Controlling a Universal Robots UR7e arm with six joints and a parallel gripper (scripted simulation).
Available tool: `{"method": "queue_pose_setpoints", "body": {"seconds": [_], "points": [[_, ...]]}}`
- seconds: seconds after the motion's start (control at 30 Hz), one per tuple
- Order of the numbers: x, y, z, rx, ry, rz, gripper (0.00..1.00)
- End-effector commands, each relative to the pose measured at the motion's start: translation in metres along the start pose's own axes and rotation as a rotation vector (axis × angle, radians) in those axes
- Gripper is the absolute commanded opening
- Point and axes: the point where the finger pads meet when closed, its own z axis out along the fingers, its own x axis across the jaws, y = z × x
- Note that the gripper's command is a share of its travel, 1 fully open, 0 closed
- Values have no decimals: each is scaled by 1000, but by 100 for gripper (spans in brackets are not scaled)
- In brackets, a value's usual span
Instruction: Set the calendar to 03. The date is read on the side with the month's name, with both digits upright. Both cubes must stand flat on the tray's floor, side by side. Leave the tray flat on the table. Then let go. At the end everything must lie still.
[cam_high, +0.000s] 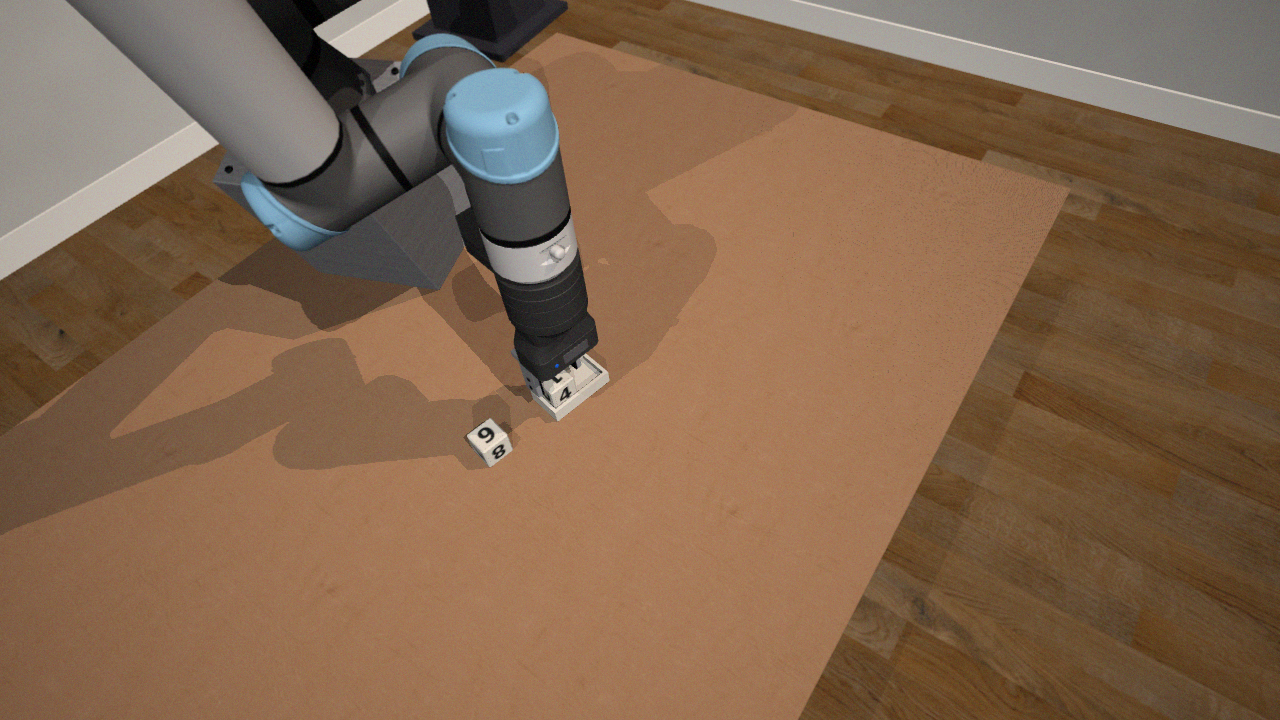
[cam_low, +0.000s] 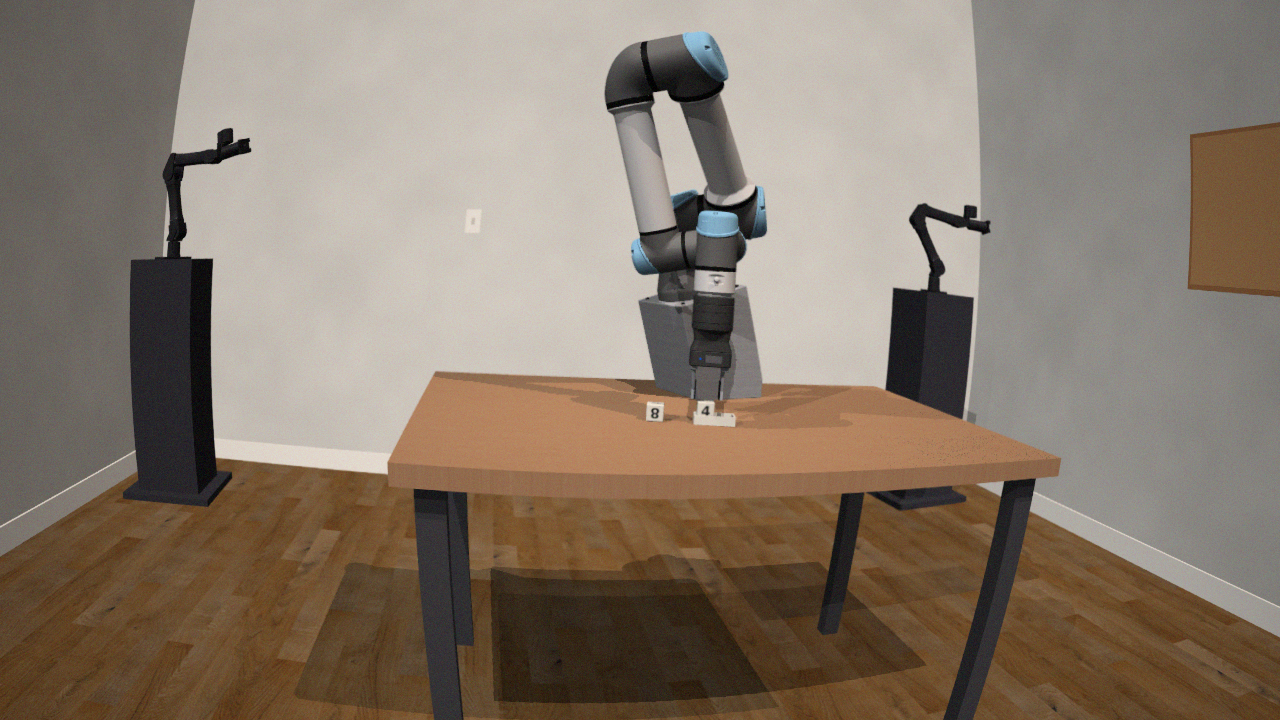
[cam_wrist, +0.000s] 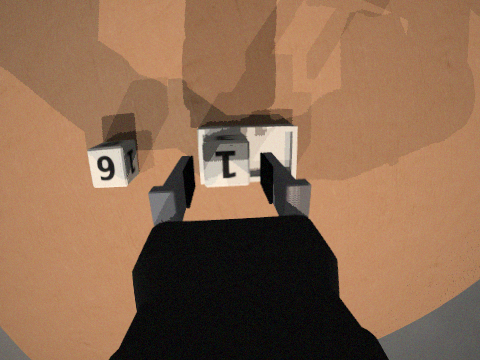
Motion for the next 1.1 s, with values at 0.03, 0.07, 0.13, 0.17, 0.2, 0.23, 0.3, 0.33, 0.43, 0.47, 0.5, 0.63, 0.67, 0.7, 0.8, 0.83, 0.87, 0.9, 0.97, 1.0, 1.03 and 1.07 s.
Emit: {"method": "queue_pose_setpoints", "body": {"seconds": [0.03, 0.07, 0.13, 0.17, 0.2, 0.23, 0.3, 0.33, 0.43, 0.47, 0.5, 0.63, 0.67, 0.7, 0.8, 0.83, 0.87, 0.9, 0.97, 1.0, 1.03, 1.07], "points": [[1, -2, -21, 4, 0, -1, 90], [1, -2, -24, 4, 0, -1, 90], [1, -2, -31, 4, 0, -1, 90], [1, -2, -31, 4, 0, -1, 90], [1, -2, -31, 4, 0, -1, 90], [1, -2, -34, 4, 0, -1, 90], [1, -2, -40, 4, 0, -1, 90], [1, -2, -43, 4, 0, -1, 90], [1, -2, -51, 4, 0, -1, 90], [1, -2, -53, 3, 0, -1, 90], [1, -1, -55, 3, 0, -1, 90], [1, -1, -61, 2, 0, -1, 90], [1, -1, -62, 2, 0, -1, 90], [1, -1, -63, 2, 0, -1, 90], [0, -1, -64, 2, 0, 0, 90], [0, -1, -64, 2, 0, 0, 90], [0, -1, -65, 2, 0, 1, 90], [0, -1, -65, 2, 0, 1, 90], [0, -1, -65, 2, 0, 0, 90], [0, -1, -65, 2, 0, 0, 90], [0, -1, -65, 2, 0, 0, 100], [0, -1, -65, 3, 0, 0, 100]]}}
